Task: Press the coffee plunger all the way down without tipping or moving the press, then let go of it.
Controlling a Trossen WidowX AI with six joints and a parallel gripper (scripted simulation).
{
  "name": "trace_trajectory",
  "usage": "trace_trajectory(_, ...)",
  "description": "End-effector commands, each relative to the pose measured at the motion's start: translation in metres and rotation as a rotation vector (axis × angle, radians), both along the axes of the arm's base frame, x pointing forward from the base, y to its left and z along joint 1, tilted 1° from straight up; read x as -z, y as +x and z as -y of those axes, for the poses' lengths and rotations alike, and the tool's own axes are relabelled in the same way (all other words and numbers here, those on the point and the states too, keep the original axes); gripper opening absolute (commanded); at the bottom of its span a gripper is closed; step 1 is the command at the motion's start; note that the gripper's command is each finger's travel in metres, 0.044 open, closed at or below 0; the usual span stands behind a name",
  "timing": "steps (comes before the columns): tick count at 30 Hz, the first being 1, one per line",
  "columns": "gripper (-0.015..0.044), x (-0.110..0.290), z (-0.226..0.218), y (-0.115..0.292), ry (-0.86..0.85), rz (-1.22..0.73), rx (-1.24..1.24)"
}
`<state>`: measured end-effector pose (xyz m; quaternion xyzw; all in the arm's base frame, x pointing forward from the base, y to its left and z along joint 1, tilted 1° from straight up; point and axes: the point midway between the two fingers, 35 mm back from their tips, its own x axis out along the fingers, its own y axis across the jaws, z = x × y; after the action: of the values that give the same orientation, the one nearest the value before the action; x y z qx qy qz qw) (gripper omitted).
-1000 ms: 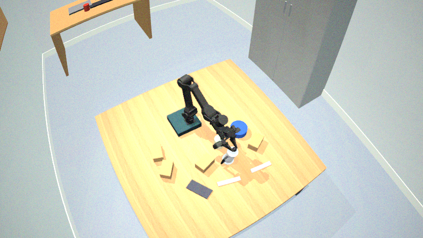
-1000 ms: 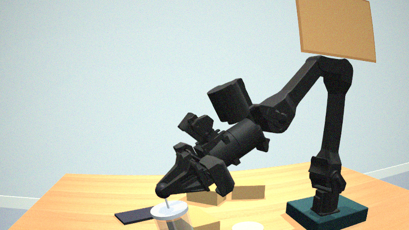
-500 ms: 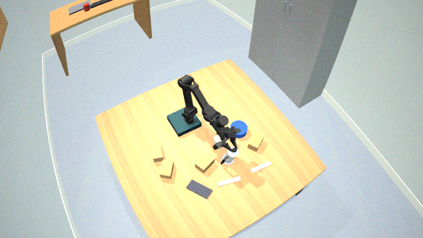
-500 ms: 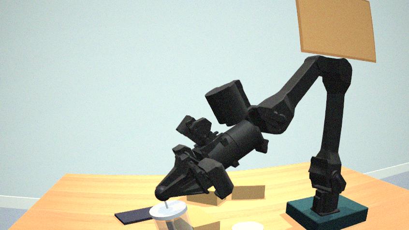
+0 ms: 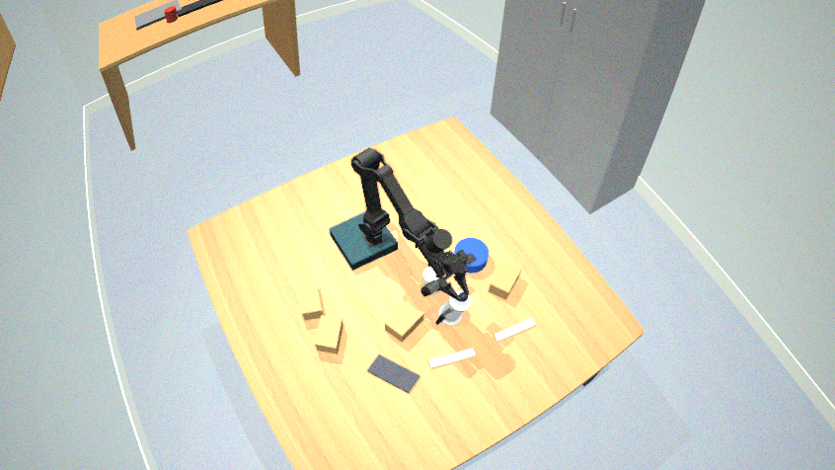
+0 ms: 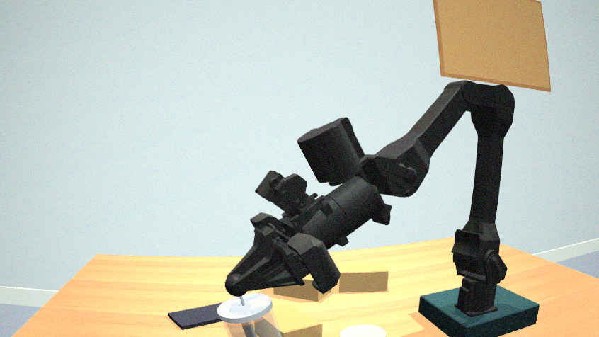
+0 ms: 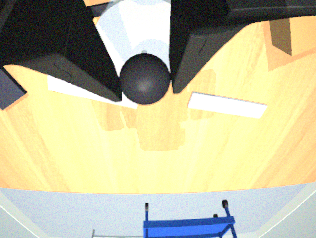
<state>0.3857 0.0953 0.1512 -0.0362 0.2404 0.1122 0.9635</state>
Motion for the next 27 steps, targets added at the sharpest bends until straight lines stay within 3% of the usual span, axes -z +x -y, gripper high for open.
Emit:
trace_trajectory(1, 0.0118, 0.0043, 0.0001, 0.0001, -0.008, -0.013, -0.003)
trace_trajectory(13, 0.0118, 0.0002, -0.0001, 0.0005, 0.000, -0.001, 0.000)
trace_trajectory(25, 0.0433, 0.0002, -0.0001, 0.0005, 0.000, -0.001, 0.000)
trace_trajectory(27, 0.0440, 0.0002, -0.0001, 0.0005, 0.000, -0.001, 0.000)
